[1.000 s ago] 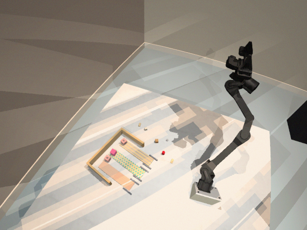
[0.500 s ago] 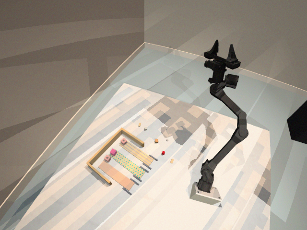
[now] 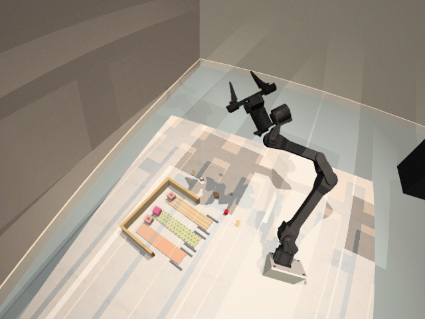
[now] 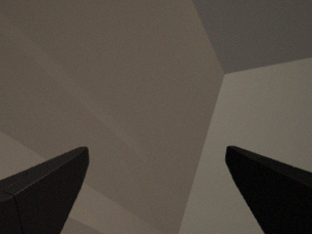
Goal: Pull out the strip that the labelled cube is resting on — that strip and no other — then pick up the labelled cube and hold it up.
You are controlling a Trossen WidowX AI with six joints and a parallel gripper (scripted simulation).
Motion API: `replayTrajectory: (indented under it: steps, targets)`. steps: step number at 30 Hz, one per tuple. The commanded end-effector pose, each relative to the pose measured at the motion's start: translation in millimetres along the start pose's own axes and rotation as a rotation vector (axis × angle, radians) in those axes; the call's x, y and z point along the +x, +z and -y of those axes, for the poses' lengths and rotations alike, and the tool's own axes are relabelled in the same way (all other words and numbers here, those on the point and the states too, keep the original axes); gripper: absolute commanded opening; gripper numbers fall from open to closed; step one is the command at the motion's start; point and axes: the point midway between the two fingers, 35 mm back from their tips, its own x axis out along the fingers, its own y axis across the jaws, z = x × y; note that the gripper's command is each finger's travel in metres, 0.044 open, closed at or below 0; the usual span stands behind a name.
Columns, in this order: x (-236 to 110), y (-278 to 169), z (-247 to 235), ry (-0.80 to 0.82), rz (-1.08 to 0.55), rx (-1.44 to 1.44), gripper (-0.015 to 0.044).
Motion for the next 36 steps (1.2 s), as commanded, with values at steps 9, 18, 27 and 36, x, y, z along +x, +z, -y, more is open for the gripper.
replayTrajectory:
  steps: [9, 18, 27, 36]
  targets:
    - [-66, 37, -189, 0.492, -0.349, 0.546, 0.04]
    - [-169, 79, -284, 0.773, -0.681, 0.698, 0.04]
    - [-304, 104, -324, 0.905, -1.012, 0.604, 0.04]
    - [-364, 102, -319, 0.88, -1.107, 0.488, 0.04]
